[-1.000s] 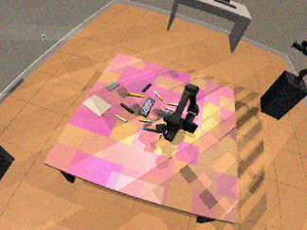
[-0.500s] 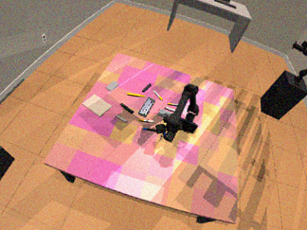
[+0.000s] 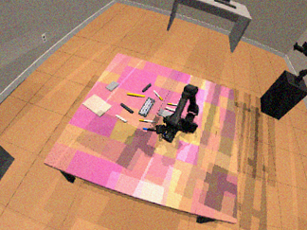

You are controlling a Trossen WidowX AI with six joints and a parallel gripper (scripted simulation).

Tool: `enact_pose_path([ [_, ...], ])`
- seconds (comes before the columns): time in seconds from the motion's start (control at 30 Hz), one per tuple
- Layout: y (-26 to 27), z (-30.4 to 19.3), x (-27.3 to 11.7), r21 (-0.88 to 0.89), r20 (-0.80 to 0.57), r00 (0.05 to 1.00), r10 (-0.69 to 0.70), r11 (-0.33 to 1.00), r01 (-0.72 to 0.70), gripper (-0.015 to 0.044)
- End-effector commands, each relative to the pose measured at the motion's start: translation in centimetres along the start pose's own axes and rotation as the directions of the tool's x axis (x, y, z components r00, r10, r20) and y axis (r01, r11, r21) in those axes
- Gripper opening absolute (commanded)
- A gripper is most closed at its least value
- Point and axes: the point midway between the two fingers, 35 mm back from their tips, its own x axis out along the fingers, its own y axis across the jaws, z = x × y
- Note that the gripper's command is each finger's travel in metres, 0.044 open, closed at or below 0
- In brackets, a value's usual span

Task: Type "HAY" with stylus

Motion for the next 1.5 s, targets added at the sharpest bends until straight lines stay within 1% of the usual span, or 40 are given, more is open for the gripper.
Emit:
enact_pose_path([
  [0.0,-0.1,-0.1,0.5,-0.006,0.01,1.0,-0.002,1.0,0.002,0.015],
  [1.47,-0.1,-1.1,2.1,-0.005,0.01,1.0,-0.002,1.0,0.002,0.015],
])
